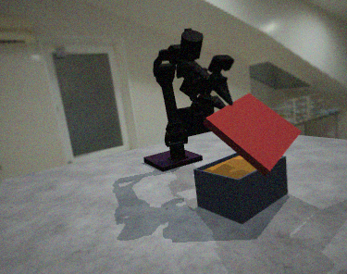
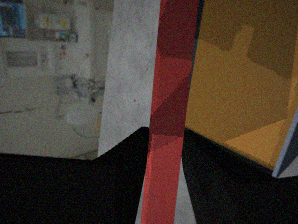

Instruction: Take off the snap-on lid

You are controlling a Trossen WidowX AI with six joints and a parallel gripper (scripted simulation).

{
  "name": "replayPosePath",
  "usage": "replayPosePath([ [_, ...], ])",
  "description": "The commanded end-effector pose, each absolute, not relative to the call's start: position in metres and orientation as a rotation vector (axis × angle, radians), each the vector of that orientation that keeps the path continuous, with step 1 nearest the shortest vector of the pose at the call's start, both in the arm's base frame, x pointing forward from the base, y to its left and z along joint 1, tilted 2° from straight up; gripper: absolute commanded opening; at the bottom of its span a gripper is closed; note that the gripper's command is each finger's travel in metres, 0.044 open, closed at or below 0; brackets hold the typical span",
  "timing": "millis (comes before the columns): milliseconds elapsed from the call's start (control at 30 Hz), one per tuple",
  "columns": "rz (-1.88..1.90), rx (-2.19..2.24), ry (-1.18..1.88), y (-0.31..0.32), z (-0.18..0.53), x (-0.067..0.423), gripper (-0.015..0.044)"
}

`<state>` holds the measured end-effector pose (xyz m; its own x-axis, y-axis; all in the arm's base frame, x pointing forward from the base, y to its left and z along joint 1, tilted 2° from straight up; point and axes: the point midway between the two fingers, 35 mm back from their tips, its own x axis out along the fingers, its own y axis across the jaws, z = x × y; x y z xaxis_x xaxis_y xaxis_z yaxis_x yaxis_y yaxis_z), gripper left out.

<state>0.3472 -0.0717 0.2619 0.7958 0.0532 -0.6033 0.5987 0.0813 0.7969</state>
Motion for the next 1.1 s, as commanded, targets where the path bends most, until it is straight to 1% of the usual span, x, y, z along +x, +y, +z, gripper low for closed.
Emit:
replayPosePath([
  [0,-0.439,1.453,0.554,-0.063,0.263,0.345,0.0000],
  [1067,-0.438,1.458,0.556,0.000,0.260,0.335,0.0000],
])
